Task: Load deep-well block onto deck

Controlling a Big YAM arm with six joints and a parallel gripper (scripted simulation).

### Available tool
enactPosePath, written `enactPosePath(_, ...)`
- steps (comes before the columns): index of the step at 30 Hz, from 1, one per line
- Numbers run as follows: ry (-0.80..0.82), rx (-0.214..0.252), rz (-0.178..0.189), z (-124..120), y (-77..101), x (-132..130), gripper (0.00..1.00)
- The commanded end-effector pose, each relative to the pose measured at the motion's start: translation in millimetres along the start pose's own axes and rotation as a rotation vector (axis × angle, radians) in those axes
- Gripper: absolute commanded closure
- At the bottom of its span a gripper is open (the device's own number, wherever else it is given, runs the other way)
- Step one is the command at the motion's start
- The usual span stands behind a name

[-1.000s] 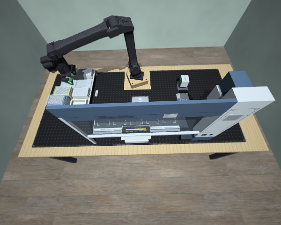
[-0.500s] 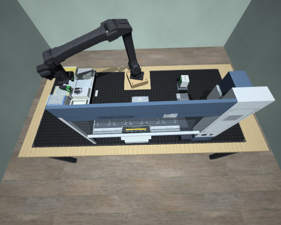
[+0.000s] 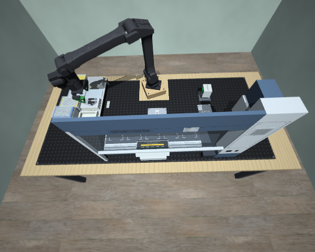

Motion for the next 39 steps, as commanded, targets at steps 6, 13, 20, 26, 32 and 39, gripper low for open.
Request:
enactPosePath(6, 0.000, -0.051, 0.024, -33.8, 17.9, 7.6, 0.00)
enactPosePath(13, 0.000, -0.049, 0.024, -68.4, 16.0, 6.4, 0.00)
enactPosePath(20, -0.001, -0.045, 0.023, -103.4, 14.3, 5.0, 0.00)
enactPosePath(26, -0.001, -0.042, 0.023, -117.1, 13.6, 4.4, 0.00)
enactPosePath(32, -0.003, -0.045, 0.023, -111.9, 14.7, -8.4, 0.00)
enactPosePath(39, -0.004, -0.040, 0.019, -112.3, 13.8, -38.5, 0.00)
Point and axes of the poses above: the point where the finger pads meet when closed, its own y axis back along the fingers, its own x axis across the jaws, z = x × y, the point moved 8 cm from there along y, back along the fingers, and after that the axes turned 1 degree about -y, right-handed, at the moved point
